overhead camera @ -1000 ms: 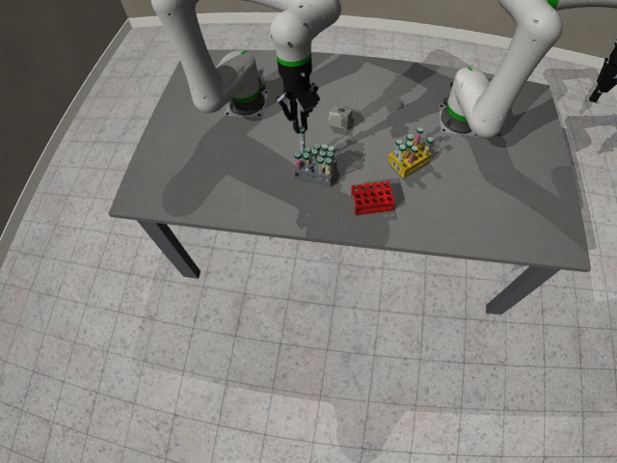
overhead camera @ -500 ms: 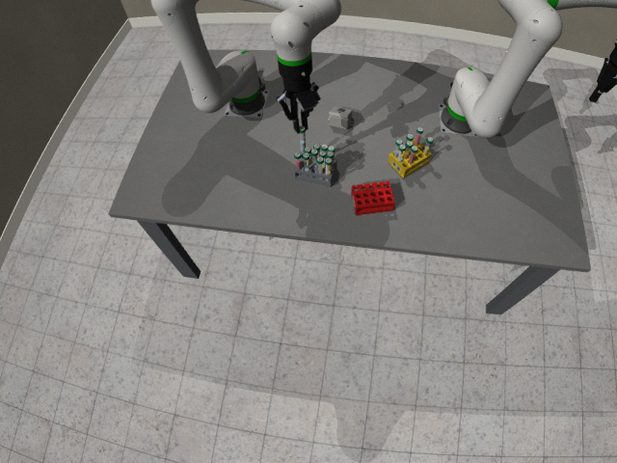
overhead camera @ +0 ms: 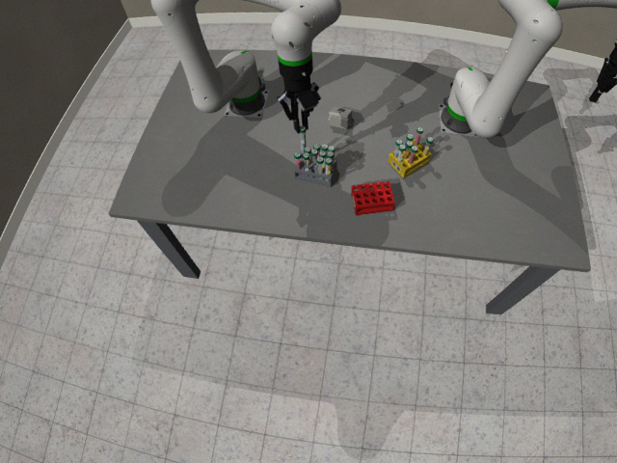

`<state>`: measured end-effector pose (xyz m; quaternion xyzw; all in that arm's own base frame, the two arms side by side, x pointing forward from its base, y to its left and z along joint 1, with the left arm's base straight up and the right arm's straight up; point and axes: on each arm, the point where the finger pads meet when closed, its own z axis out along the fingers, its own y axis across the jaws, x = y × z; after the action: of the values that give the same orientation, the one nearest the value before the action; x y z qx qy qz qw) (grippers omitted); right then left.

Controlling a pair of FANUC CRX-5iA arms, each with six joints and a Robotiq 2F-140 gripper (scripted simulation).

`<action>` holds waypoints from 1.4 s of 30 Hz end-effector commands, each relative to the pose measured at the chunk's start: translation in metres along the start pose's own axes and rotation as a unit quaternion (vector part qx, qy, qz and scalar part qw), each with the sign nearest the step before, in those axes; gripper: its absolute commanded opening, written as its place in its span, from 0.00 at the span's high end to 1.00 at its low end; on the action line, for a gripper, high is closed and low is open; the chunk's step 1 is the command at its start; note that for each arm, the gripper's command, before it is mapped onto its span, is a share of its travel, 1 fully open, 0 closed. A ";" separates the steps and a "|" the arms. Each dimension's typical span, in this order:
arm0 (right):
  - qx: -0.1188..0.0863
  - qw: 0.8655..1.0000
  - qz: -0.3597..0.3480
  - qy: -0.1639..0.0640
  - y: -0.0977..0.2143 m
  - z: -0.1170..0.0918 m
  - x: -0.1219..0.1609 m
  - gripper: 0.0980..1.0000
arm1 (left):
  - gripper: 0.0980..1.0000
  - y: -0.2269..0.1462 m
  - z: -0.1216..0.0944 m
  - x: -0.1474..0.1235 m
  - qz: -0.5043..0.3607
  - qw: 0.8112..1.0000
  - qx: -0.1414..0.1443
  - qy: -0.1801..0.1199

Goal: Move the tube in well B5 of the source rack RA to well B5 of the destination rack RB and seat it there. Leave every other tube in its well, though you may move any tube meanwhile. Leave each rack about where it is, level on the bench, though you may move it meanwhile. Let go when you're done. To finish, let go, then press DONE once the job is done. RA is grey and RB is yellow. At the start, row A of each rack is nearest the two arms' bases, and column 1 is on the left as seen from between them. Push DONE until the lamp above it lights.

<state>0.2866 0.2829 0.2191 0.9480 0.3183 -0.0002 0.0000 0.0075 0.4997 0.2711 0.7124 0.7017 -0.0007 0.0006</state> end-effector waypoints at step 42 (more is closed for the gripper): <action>0.000 1.000 0.000 0.001 0.000 0.012 0.000 1.00 | 1.00 0.000 -0.001 0.000 0.000 1.000 0.000 0.001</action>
<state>0.2866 0.2829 0.2070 0.9480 0.3183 -0.0002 0.0001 0.0075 0.4997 0.2711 0.7124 0.7017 -0.0007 0.0006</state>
